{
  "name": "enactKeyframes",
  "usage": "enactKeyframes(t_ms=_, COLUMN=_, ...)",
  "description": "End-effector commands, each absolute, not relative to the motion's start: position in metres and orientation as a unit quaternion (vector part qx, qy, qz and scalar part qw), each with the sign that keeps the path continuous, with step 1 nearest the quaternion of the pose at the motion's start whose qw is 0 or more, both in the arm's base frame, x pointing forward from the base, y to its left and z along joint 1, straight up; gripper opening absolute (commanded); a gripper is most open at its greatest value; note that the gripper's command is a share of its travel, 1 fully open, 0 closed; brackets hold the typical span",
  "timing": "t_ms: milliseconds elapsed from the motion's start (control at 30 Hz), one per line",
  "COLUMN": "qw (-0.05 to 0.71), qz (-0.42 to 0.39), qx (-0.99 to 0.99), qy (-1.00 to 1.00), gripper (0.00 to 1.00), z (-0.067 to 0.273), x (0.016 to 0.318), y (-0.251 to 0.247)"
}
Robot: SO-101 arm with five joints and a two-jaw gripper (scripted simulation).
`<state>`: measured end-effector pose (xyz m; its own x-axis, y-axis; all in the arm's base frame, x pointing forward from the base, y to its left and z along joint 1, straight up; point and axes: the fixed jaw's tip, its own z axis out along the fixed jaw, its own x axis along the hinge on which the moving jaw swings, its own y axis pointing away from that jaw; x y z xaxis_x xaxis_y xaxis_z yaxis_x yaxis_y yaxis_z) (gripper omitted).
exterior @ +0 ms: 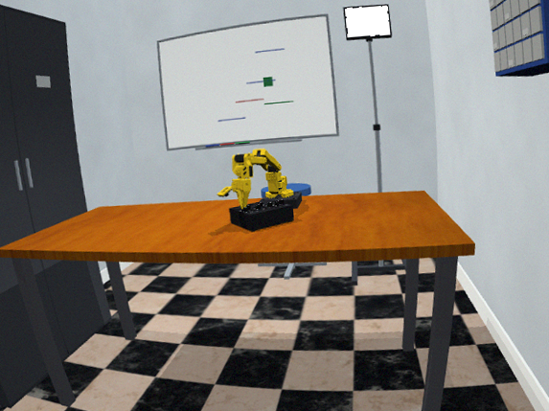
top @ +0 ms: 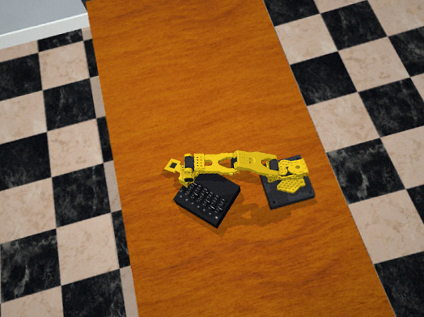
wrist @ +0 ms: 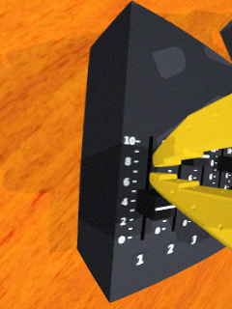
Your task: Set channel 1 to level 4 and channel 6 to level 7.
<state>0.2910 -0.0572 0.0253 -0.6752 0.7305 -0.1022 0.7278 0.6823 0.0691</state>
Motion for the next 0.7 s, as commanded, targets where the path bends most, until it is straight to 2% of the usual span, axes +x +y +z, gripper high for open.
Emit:
enactKeyframes(t_ms=0, qw=0.048, qz=0.009, qx=0.395, qy=0.917, gripper=0.00, z=0.0213, x=0.2878, y=-0.0570)
enactKeyframes(t_ms=667, qw=0.039, qz=0.007, qx=0.395, qy=0.918, gripper=0.00, z=0.0215, x=0.2830, y=-0.0619)
